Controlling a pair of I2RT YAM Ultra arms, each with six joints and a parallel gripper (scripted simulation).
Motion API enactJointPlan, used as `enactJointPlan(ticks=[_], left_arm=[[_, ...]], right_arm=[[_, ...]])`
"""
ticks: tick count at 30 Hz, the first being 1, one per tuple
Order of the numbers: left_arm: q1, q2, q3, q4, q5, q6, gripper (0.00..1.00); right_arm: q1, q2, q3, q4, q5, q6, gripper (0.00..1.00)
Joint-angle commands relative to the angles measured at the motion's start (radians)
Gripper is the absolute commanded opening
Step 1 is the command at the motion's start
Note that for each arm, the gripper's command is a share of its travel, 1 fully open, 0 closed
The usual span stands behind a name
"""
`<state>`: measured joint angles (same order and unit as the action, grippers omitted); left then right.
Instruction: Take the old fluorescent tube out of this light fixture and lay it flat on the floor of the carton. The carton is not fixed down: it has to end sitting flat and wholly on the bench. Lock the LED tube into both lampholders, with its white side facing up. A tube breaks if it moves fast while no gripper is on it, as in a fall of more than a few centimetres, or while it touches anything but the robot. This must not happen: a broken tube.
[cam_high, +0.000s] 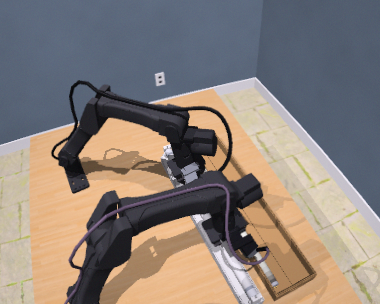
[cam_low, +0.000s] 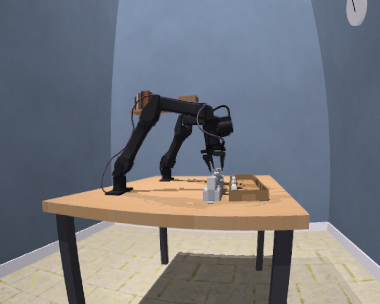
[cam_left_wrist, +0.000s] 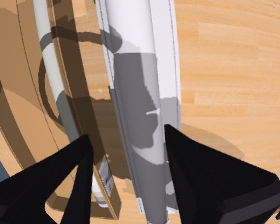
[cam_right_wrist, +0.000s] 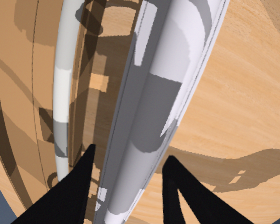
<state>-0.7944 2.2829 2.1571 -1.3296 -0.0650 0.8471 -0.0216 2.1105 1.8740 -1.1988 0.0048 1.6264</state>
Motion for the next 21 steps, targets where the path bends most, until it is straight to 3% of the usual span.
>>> enactJointPlan(ticks=[1, 6, 10, 18, 20, 21], left_arm=[[-0.006, 0.006, 0.067, -0.097, -0.003, -0.014, 0.49], [-0.013, 0.015, 0.151, -0.174, -0.006, -0.017, 0.49], [0.003, -0.026, 0.090, -0.110, -0.003, -0.016, 0.49], [-0.002, -0.006, 0.114, -0.123, -0.004, -0.015, 0.49], [-0.003, -0.021, 0.072, -0.091, -0.004, -0.016, 0.49], [-0.002, 0.002, 0.116, -0.123, -0.004, -0.015, 0.49]], right_arm=[[0.004, -0.046, 0.060, -0.079, 0.000, 0.003, 0.49], [0.012, -0.049, 0.123, -0.146, 0.001, 0.008, 0.49], [0.016, -0.044, 0.061, -0.076, 0.001, 0.009, 0.49], [0.002, -0.039, 0.096, -0.093, 0.000, 0.002, 0.49], [0.002, -0.030, 0.100, -0.093, 0.001, 0.003, 0.49], [0.001, -0.026, 0.100, -0.093, 0.000, 0.001, 0.49]])
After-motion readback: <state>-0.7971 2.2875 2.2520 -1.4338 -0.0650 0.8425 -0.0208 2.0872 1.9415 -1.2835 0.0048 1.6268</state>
